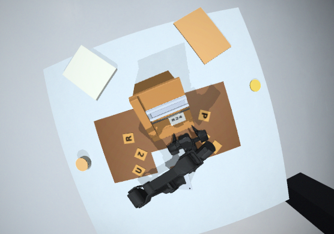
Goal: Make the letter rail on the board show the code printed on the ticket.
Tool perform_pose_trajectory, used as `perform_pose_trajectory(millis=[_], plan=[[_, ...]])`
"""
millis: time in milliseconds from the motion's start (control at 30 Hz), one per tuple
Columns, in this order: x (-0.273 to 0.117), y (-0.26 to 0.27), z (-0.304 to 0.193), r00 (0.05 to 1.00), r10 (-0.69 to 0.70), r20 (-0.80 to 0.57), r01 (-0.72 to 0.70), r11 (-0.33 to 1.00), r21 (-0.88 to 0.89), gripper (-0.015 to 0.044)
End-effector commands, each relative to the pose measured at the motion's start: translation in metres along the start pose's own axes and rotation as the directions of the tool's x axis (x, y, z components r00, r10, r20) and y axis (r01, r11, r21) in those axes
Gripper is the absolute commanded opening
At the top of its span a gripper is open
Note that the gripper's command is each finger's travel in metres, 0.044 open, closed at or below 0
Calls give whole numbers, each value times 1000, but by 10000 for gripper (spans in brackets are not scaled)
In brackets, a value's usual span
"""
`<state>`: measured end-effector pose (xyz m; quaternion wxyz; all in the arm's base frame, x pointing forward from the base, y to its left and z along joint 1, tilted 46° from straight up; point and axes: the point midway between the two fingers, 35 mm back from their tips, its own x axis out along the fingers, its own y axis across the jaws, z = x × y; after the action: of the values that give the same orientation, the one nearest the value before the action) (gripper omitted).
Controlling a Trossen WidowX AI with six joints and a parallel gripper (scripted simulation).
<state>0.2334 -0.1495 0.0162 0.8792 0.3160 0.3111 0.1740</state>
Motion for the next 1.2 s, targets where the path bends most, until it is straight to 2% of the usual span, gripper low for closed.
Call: perform_pose_trajectory(millis=[0, 567, 633, 733, 833, 933, 1167], plan=[[-7, 0, -18, 995, 45, 94, -60, 984, 170, 440], [-8, 0, -17, 995, 44, 92, -58, 986, 158, 440], [-12, 2, -9, 996, 37, 81, -42, 997, 67, 440], [-25, 13, 14, 999, 11, 48, 0, 975, -222, 440], [-41, 31, 37, 1000, -19, 13, 24, 852, -523, 440], [-56, 56, 59, 999, -50, -16, 19, 635, -772, 440], [-74, 95, 82, 997, -74, -33, -10, 281, -960, 440]])
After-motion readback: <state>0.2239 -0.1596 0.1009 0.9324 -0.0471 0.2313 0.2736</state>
